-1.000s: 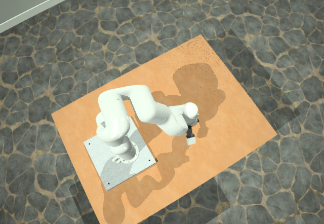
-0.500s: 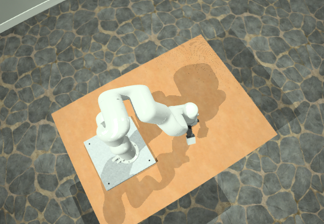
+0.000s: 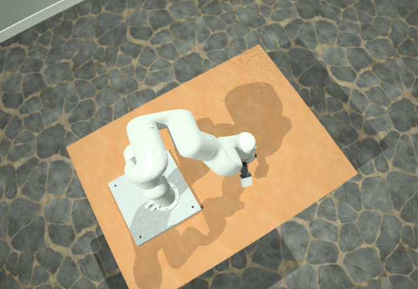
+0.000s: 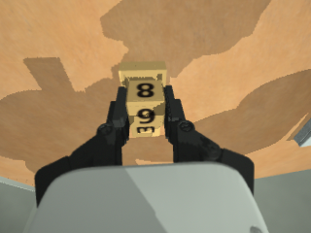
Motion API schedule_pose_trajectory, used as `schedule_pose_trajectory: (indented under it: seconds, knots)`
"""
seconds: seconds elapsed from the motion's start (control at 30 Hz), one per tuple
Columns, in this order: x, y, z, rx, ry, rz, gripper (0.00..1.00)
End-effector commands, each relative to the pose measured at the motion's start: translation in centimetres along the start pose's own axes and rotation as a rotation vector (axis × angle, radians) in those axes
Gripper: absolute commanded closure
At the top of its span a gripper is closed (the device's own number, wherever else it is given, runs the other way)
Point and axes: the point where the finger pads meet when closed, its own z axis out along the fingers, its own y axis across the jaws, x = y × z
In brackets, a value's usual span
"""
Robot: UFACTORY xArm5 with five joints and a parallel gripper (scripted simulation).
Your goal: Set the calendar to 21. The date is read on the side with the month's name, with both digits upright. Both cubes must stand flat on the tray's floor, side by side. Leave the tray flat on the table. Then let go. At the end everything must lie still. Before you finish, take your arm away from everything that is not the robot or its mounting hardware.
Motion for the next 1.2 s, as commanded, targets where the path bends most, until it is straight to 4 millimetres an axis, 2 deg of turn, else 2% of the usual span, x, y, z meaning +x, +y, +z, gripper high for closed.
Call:
schedule_pose_trajectory:
  seconds: [0.0, 1.17]
  knots:
    - [-0.02, -0.12, -0.04, 0.003, 0.000, 0.000, 0.71]
    - [-0.06, -0.10, 0.90, 0.003, -0.001, -0.001, 0.71]
